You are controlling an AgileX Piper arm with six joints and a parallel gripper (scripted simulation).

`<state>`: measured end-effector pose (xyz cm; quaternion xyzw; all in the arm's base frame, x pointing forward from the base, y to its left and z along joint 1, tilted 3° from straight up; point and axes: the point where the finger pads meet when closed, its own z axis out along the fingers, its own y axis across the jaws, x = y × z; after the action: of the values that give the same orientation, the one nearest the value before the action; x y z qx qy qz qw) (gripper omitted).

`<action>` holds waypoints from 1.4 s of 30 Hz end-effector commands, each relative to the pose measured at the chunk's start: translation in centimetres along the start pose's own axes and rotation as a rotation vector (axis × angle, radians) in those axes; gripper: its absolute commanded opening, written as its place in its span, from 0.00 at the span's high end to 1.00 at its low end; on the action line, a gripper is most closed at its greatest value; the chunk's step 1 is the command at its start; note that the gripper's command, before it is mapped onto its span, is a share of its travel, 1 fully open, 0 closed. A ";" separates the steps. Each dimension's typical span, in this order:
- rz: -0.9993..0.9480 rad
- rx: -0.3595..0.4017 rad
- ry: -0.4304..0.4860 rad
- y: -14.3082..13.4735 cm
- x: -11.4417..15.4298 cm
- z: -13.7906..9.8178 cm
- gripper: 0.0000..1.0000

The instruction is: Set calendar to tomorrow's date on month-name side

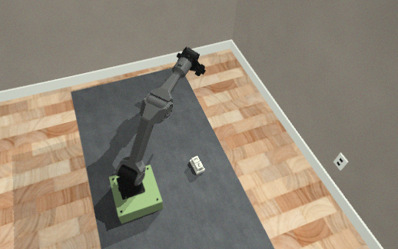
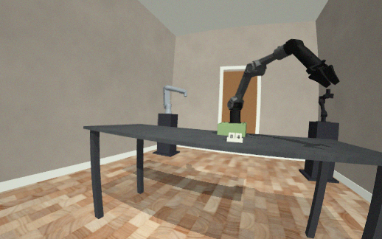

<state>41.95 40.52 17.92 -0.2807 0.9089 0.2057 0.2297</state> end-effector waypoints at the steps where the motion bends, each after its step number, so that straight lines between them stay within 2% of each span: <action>1: -0.001 0.000 -0.002 0.0 -0.1 -0.1 0.00; 19: 0.001 0.002 -0.001 -0.1 0.0 -0.2 0.00; 22: 0.020 0.029 0.014 -1.8 0.5 -0.7 0.00; 24: 0.049 0.067 0.038 -4.2 1.4 -1.5 0.00; 28: 0.146 0.185 0.121 -11.6 5.6 -4.5 0.00; 32: 0.279 0.315 0.242 -19.0 13.4 -9.1 0.00; 34: 0.279 0.315 0.242 -19.0 13.4 -9.1 0.00; 38: 0.405 0.410 0.364 -23.1 22.1 -13.5 0.00; 42: 0.485 0.456 0.442 -24.3 28.0 -16.0 0.00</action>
<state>31.76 3.07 9.97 -0.0412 0.9985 -0.0159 0.0314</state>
